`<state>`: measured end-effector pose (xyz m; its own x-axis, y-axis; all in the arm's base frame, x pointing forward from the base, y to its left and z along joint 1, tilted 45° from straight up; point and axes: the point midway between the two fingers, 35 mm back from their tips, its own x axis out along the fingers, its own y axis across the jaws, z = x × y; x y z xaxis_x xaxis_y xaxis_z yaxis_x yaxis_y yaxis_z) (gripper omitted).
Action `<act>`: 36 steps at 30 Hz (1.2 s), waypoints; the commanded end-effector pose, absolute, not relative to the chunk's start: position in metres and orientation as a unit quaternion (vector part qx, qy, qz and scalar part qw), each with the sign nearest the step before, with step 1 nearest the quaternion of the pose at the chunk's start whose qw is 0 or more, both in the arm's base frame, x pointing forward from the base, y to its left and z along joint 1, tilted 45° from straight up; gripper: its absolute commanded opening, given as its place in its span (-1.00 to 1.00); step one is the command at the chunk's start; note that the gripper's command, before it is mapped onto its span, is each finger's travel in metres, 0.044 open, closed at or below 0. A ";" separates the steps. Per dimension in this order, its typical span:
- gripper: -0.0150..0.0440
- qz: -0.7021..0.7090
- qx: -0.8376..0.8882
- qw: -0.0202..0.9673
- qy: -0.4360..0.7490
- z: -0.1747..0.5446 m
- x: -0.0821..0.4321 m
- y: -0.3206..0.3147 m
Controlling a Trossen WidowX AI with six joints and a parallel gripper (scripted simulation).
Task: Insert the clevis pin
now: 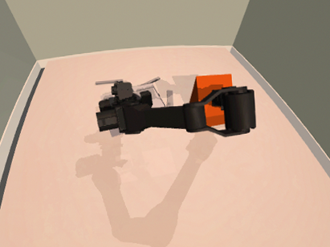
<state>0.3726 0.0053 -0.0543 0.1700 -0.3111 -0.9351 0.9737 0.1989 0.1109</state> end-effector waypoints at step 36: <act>-0.49 -0.493 0.397 0.654 0.415 -0.057 0.373 0.008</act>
